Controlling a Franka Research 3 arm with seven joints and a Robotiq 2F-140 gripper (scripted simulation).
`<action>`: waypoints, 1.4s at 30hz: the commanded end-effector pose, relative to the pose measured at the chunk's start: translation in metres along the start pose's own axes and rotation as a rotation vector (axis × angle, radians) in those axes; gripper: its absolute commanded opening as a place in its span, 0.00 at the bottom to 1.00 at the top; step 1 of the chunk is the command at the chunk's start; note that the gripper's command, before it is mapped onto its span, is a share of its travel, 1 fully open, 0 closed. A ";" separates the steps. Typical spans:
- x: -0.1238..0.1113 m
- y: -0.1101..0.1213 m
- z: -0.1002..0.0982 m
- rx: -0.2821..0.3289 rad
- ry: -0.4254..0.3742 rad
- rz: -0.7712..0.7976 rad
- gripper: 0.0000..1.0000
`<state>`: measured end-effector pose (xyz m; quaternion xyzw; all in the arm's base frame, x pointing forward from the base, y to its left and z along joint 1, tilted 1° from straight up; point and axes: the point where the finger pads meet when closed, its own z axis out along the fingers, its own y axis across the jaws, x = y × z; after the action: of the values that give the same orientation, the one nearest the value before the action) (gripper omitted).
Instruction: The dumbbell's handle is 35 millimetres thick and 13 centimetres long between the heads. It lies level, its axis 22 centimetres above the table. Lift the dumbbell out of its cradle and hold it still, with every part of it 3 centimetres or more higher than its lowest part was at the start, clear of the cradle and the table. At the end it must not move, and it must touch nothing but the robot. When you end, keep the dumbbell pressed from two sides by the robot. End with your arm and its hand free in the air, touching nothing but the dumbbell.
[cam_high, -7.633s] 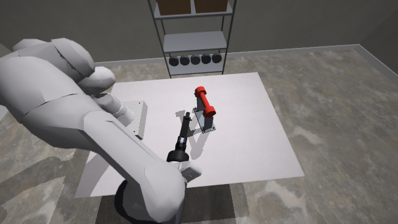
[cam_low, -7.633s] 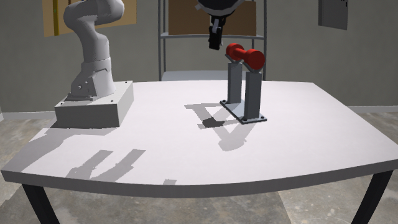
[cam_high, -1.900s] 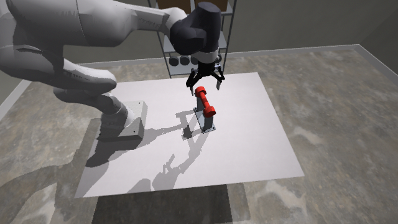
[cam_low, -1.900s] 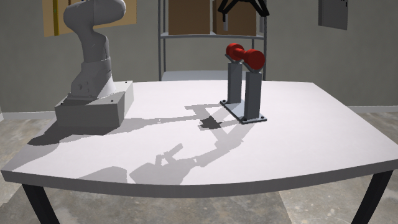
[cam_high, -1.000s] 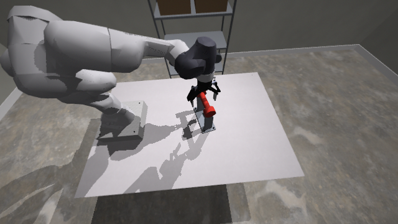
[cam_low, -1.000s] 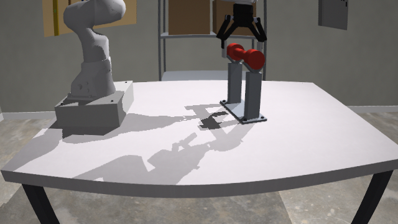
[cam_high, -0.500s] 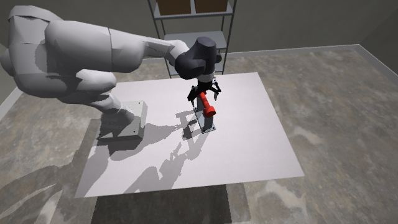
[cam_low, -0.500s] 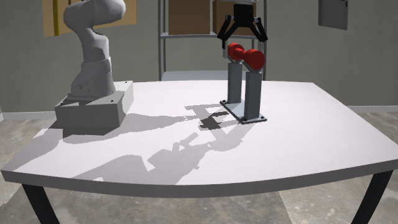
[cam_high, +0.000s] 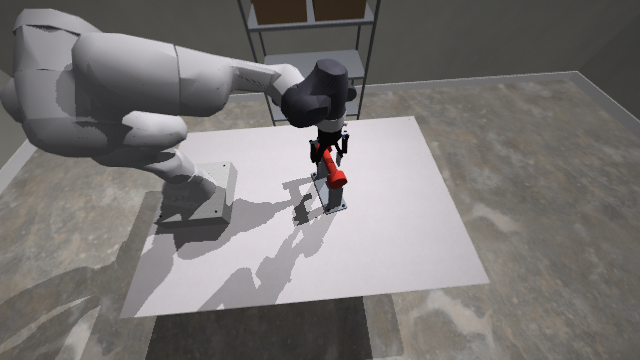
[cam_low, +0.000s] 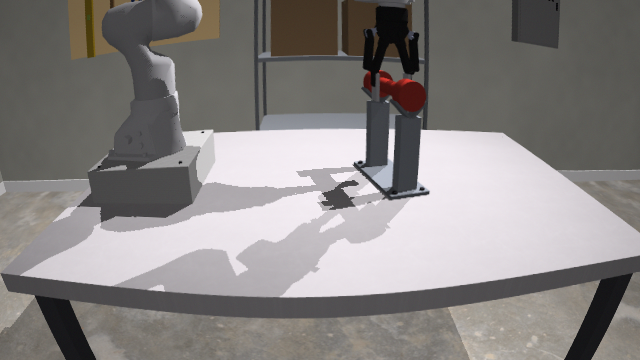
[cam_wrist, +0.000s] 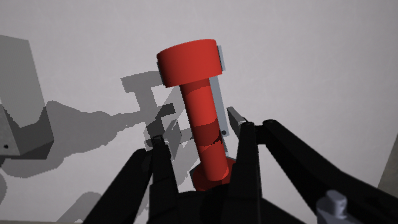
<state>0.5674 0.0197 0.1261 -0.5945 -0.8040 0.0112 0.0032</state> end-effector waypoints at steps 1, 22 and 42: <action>-0.001 0.002 -0.001 -0.005 -0.004 0.005 0.00; -0.001 0.002 -0.001 -0.005 -0.004 0.005 0.00; -0.001 0.002 -0.008 -0.005 -0.004 0.005 0.00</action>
<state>0.5684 0.0188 0.1283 -0.5956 -0.8032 0.0108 0.0016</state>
